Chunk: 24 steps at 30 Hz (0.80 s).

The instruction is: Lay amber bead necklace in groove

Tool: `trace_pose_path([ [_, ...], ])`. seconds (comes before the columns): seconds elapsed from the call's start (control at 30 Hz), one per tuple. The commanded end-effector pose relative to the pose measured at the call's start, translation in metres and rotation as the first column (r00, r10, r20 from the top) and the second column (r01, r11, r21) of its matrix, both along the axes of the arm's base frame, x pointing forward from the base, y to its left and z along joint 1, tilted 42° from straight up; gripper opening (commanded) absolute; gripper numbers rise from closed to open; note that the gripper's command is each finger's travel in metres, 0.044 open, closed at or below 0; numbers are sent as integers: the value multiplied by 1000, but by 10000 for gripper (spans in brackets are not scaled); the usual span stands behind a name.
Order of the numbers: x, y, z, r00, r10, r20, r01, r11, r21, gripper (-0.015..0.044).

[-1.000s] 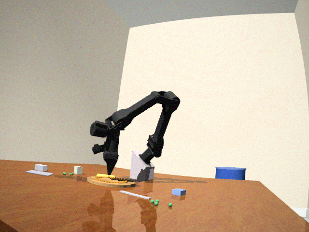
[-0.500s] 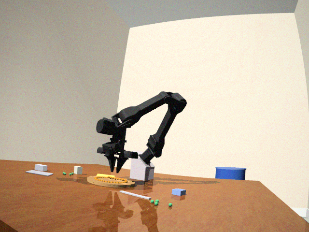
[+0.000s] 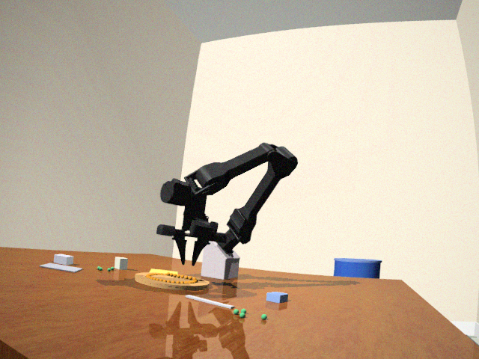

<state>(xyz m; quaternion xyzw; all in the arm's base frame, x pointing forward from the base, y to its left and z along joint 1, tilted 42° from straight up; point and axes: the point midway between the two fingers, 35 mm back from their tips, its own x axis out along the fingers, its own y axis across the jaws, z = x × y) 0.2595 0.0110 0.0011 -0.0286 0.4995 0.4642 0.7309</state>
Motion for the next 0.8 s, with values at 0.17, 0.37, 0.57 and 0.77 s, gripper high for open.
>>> trace_pose_path([
  [0.17,-7,14,14,901,334,276,-331,942,-56,120],
  [0.37,-7,14,14,901,334,276,-331,942,-56,120],
  [0.57,-6,25,1,901,333,277,-331,942,-55,120],
  [0.77,-4,22,4,900,334,279,-330,942,-63,120],
])
